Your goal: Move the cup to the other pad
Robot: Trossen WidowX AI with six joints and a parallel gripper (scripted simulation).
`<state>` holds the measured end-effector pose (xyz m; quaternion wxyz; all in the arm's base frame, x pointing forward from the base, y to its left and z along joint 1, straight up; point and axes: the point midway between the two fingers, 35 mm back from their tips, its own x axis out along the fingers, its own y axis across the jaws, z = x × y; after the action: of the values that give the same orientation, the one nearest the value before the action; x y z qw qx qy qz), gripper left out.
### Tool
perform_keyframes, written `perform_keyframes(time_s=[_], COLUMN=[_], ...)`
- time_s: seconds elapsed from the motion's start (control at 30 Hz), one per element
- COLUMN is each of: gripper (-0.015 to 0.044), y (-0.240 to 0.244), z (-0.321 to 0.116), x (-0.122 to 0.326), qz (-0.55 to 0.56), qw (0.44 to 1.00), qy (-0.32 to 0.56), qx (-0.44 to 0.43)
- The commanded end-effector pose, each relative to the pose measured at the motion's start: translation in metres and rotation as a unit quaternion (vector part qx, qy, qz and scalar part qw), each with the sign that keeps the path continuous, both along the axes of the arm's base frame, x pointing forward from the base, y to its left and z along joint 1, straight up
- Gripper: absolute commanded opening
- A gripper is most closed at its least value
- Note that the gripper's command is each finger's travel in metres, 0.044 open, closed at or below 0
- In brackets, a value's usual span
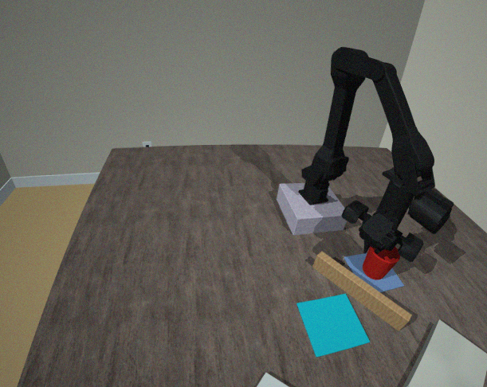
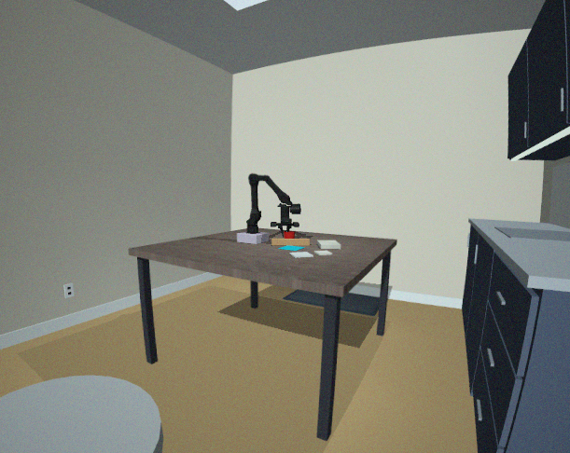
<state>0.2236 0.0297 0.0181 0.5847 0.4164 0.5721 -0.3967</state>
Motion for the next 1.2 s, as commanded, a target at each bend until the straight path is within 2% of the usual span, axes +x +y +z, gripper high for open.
perform_keyframes(time_s=[0.0, 0.23, 0.43, 1.0, 1.17], gripper=[0.0042, 0.0000, 0.0000, 0.0000, 0.0000], y=[0.000, 0.000, 0.000, 0.000, 0.000], z=[0.000, 0.000, 0.008, 0.066, 0.068], x=[0.000, 0.000, 0.001, -0.003, -0.005], qz=[0.000, 0.000, 0.000, -0.001, -0.001], qw=[1.000, 1.000, 1.000, 1.000, 1.000], qy=[0.000, 0.000, 0.000, 0.002, 0.002], qx=[0.000, 0.000, 0.000, -0.002, -0.002])
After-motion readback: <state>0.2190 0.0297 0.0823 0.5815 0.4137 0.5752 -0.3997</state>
